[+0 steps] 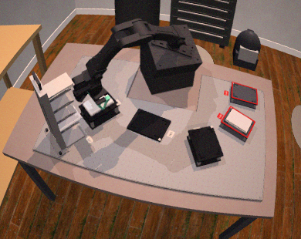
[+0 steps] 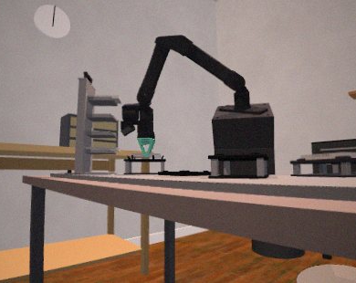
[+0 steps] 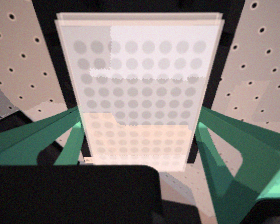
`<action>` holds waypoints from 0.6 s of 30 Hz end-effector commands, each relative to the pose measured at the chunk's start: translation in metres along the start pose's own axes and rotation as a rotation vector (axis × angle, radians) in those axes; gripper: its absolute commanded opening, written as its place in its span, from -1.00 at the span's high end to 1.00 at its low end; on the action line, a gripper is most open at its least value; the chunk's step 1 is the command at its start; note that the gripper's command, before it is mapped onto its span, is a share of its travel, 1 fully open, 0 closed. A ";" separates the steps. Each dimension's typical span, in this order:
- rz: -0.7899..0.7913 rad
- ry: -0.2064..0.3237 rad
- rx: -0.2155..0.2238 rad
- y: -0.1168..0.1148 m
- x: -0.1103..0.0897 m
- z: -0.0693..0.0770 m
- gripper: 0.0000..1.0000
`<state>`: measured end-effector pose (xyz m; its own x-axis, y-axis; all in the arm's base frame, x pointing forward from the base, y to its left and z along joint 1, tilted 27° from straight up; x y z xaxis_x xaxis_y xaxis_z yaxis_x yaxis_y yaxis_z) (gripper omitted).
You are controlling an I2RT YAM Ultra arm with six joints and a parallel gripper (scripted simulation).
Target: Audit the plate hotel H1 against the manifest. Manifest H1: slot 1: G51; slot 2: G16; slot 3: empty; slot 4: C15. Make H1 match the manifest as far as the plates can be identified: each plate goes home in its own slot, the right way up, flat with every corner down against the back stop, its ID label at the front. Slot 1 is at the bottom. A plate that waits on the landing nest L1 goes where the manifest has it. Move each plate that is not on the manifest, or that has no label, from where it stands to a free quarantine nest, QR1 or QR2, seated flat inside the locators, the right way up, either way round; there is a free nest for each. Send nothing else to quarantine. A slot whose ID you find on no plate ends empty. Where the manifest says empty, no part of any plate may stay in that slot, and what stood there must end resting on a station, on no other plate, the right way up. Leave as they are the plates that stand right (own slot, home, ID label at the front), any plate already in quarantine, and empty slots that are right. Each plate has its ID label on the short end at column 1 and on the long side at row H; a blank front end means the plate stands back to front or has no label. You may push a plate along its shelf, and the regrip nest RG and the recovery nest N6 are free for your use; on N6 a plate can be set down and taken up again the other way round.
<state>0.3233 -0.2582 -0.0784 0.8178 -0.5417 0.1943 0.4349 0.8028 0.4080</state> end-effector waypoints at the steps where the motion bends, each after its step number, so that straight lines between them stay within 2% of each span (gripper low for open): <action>1: 0.006 -0.028 -0.008 -0.002 0.007 0.004 -0.72; 14: 0.006 -0.028 -0.008 -0.002 0.008 -0.003 -0.72; 15: 0.006 -0.028 -0.008 -0.002 0.008 -0.003 -1.00; 18: 0.006 -0.028 -0.008 -0.002 0.008 -0.003 -1.00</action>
Point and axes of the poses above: the point where the finger pads meet when closed, its own z axis back along the fingers, its own y axis across the jaws, x = y × z, the point moved 5 cm from there along z, back along the fingers, and after that the axes turned 7 degrees about z, right-handed, at the moved point
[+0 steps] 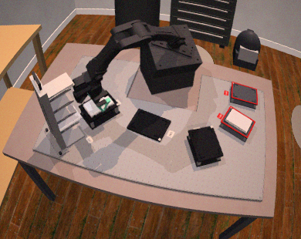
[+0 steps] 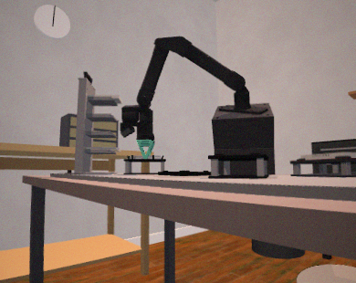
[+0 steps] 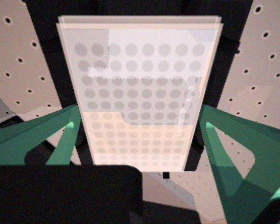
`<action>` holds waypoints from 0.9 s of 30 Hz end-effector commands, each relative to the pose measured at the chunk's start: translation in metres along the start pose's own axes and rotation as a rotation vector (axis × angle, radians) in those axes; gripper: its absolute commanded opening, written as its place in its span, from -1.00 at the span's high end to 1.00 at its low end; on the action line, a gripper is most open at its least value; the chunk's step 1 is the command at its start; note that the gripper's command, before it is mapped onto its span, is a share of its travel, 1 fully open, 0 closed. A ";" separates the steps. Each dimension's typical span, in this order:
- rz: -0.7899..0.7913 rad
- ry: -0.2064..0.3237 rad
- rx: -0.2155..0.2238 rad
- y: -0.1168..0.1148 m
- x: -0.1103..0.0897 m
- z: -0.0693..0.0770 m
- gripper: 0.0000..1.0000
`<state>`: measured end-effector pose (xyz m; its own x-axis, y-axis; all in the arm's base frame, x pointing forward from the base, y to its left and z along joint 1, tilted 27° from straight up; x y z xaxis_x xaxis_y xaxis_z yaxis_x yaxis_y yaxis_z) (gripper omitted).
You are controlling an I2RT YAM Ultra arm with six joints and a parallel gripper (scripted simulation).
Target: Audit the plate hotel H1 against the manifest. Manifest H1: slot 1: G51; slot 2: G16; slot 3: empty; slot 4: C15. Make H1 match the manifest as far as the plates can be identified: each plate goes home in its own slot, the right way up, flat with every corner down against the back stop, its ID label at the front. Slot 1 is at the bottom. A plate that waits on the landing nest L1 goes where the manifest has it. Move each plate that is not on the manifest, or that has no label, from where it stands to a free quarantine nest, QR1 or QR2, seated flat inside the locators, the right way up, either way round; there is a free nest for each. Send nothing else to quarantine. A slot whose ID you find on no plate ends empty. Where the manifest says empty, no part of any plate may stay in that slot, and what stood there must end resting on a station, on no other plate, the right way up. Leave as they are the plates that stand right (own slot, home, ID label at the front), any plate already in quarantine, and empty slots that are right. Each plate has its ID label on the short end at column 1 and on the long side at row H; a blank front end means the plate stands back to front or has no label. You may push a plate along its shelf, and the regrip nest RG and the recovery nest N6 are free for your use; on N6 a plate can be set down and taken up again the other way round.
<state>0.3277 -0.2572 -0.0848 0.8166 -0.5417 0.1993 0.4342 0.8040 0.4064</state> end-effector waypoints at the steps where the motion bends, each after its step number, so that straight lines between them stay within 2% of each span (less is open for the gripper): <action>1: 0.004 -0.023 -0.007 -0.002 0.006 0.004 -1.00; 11: 0.004 -0.023 -0.007 -0.002 0.006 0.004 -1.00; 17: 0.004 -0.023 -0.007 -0.002 0.005 0.024 -1.00; 19: 0.004 -0.023 -0.007 -0.002 0.005 0.024 -1.00; 27: 0.004 -0.023 -0.007 -0.002 0.005 0.051 -1.00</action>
Point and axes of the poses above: the point where the finger pads meet when closed, its own z axis back along the fingers, its own y axis across the jaws, x = y × z, the point moved 5 cm from there along z, back along the fingers, and after that the axes turned 7 degrees about z, right-handed, at the moved point
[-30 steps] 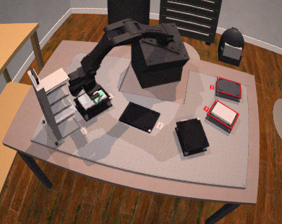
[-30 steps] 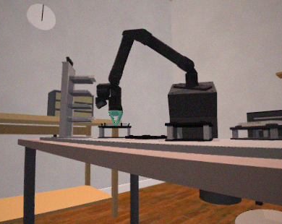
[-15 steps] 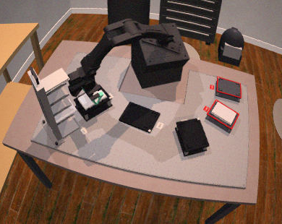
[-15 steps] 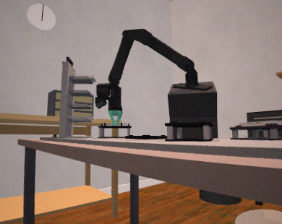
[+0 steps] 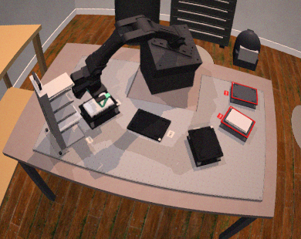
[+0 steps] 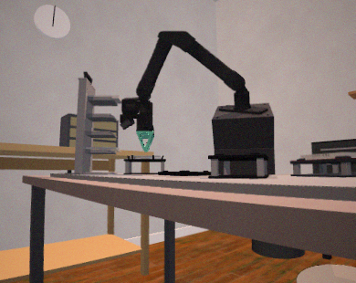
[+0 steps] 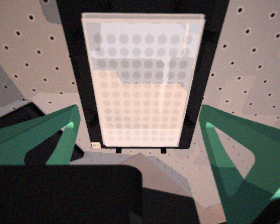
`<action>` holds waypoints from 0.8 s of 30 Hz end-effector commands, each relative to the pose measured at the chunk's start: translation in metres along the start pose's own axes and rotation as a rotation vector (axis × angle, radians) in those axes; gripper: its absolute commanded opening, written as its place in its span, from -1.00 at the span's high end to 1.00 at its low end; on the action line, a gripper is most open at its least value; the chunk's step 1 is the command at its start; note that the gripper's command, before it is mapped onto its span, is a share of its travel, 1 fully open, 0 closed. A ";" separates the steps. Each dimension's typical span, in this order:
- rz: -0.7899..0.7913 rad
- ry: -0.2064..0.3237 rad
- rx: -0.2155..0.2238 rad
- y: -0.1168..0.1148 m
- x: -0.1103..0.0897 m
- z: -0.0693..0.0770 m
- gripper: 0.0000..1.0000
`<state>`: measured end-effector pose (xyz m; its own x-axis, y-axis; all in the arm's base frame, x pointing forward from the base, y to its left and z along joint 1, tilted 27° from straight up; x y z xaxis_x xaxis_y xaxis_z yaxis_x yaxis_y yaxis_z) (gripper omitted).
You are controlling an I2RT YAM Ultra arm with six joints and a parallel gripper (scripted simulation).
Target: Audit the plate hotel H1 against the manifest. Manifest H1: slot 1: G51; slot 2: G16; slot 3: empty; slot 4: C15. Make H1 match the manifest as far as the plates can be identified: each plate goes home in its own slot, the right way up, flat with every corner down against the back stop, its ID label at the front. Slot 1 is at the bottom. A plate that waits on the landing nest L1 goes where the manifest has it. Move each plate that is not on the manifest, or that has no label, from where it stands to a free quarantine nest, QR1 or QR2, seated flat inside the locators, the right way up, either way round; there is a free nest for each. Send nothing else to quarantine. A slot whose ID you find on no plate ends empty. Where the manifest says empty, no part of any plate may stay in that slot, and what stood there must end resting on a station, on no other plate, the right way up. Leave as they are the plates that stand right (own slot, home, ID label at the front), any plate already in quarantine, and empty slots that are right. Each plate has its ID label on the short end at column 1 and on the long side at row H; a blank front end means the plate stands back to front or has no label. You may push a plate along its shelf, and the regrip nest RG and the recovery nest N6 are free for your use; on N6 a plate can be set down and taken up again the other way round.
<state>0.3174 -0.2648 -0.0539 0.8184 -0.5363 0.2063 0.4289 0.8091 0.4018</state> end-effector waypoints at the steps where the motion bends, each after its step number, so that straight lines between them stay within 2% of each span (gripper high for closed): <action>1: -0.004 -0.018 -0.004 -0.004 0.003 0.021 -1.00; 7: -0.003 -0.018 -0.004 -0.004 0.003 0.040 -1.00; 11: -0.003 -0.018 -0.004 -0.004 0.003 0.040 -1.00; 24: -0.003 -0.018 -0.005 -0.003 0.000 0.075 -1.00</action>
Point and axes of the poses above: the point where the finger pads meet when closed, its own z axis back along the fingers, its own y axis across the jaws, x = y × z, the point moved 5 cm from there along z, back along the fingers, and after that the axes turned 7 degrees about z, right-handed, at the moved point
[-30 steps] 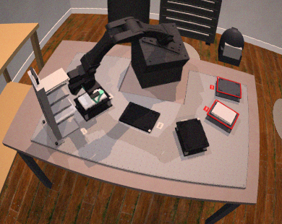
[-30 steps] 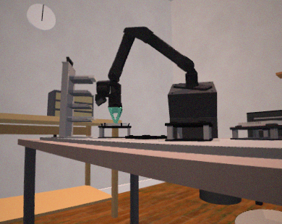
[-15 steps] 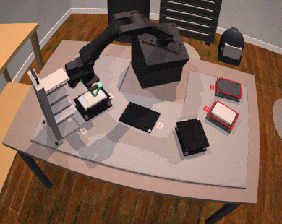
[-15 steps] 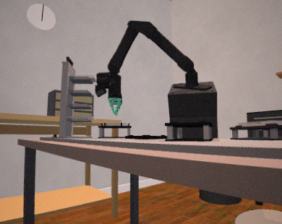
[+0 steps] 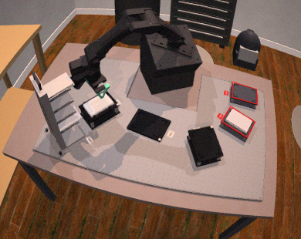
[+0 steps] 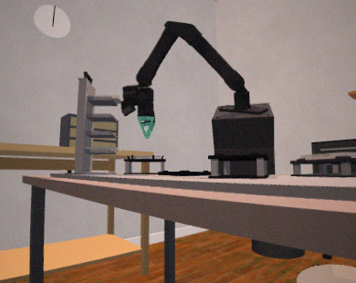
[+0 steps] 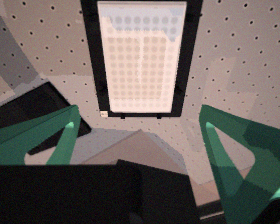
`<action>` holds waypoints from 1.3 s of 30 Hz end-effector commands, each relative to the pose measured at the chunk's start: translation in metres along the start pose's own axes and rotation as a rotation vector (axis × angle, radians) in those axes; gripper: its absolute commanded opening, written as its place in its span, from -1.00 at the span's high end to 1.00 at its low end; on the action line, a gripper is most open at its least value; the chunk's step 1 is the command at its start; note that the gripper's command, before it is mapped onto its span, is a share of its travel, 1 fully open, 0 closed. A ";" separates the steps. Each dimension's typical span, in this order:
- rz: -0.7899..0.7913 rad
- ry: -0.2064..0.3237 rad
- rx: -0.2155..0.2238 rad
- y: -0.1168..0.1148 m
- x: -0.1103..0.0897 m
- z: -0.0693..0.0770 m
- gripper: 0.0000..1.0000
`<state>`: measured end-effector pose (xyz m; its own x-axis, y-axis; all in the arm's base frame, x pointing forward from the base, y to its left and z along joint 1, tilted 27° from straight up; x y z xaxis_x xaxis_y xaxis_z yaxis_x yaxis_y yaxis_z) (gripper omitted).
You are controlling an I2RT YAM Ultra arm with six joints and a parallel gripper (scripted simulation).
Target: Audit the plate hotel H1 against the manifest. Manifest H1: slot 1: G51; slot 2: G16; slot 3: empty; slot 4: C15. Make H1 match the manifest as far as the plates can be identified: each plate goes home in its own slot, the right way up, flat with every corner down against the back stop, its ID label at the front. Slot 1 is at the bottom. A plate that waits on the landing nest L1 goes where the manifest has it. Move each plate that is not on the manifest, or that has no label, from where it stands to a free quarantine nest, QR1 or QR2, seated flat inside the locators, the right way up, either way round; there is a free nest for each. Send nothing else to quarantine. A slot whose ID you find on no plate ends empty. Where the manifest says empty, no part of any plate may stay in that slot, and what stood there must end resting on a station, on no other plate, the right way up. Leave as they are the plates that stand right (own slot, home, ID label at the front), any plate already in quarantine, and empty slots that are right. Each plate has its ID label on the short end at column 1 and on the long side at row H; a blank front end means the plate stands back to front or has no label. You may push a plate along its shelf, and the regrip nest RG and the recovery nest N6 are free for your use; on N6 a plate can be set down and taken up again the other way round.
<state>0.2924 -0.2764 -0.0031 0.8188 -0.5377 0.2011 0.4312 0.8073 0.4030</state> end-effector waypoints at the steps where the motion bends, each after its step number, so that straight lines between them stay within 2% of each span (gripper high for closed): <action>1: 0.000 -0.023 -0.005 -0.003 0.004 0.017 -1.00; 17: 0.000 -0.023 -0.006 -0.003 0.003 0.057 -1.00; 19: 0.000 -0.023 -0.006 -0.003 0.003 0.057 -1.00; 31: 0.000 -0.022 -0.006 -0.003 0.002 0.089 -1.00; 39: 0.000 -0.022 -0.006 -0.002 0.002 0.090 -1.00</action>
<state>0.2615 -0.2960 0.0688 0.8198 -0.5364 0.2004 0.4300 0.8078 0.4032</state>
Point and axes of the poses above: the point where the finger pads meet when closed, its own z axis back along the fingers, its own y axis across the jaws, x = y × z, the point moved 5 cm from there along z, back along the fingers, and after that the axes turned 7 degrees about z, right-handed, at the moved point
